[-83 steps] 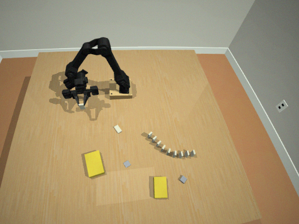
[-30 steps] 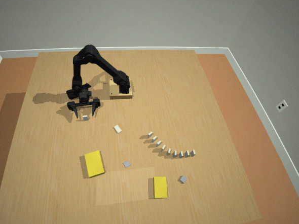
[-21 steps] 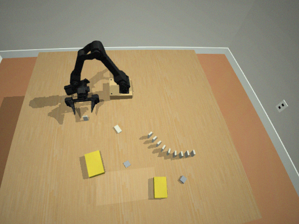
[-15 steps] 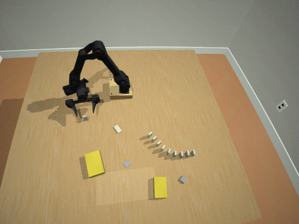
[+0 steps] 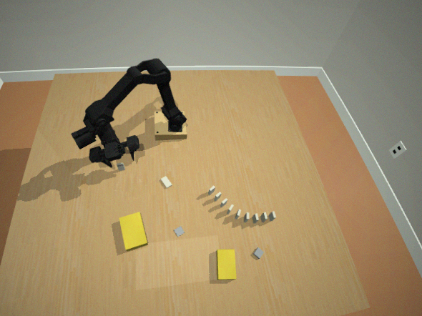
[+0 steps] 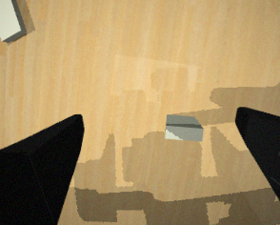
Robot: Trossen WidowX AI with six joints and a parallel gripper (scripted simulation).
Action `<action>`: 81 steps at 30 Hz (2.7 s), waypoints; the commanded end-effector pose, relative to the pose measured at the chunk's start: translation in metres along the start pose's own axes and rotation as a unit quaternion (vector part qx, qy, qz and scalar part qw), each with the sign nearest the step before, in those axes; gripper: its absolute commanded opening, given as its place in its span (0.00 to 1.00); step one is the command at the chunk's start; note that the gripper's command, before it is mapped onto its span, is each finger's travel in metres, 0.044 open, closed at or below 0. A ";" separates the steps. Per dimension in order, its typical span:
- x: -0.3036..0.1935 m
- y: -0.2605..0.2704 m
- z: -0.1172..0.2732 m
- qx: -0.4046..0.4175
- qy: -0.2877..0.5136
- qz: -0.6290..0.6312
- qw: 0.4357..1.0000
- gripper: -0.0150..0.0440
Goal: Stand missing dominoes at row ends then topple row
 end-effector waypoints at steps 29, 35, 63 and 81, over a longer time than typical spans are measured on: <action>-0.003 -0.007 -0.040 -0.064 0.151 -0.037 0.986 1.00; -0.004 -0.007 -0.044 -0.064 0.151 -0.037 0.986 0.91; 0.021 -0.007 0.028 -0.065 0.150 -0.038 0.986 0.44; 0.110 0.045 0.061 -0.056 0.152 0.021 0.987 0.44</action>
Point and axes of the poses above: the point midway between the two fingers, 35 mm back from their tips, its own z axis back along the fingers, its own y axis across the jaws, x = y × z, the point moved 5 cm from there along z, back along the fingers, and after that the axes turned 9 degrees about z, right-handed, at the moved point
